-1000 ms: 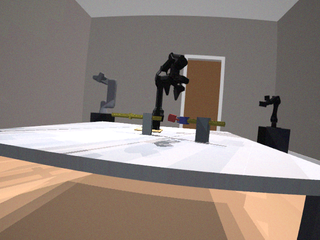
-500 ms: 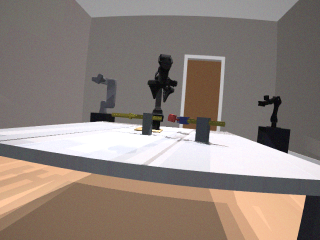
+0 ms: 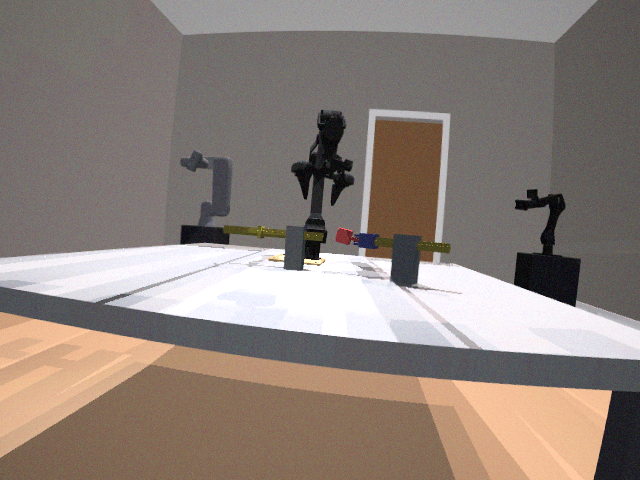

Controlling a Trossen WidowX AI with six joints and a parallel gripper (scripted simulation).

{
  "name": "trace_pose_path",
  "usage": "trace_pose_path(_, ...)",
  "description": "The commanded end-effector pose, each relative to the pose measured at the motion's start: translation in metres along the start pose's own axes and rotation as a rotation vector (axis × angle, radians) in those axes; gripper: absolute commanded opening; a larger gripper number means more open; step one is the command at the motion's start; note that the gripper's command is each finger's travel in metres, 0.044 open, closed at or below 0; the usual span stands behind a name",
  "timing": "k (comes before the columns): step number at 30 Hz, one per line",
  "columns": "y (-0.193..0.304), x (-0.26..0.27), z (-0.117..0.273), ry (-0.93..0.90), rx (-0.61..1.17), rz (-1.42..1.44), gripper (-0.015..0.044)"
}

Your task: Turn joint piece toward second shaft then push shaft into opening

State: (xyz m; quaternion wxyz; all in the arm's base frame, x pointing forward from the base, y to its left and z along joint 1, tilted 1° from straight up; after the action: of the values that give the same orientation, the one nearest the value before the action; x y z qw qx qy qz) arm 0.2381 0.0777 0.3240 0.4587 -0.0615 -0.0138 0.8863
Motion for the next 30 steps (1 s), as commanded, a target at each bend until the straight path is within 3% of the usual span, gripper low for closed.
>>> trace_pose_path(1,-0.002,0.0,-0.003,0.006,0.011,-0.095,0.044)
trace_pose_path(30,-0.008,0.004,-0.017,0.053,0.047,-0.935,0.044)
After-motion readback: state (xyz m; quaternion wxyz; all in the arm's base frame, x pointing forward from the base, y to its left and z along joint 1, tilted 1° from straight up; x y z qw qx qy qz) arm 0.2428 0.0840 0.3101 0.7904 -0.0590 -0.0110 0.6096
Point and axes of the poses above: the point midway between the two fingers, 35 mm back from their tips, its own z axis back along the fingers, its own x axis across the jaws, y = z × x, the point moved 9 cm from there along z, back along the fingers, and after that the axes turned 8 degrees about -z, right-handed, at the moved point
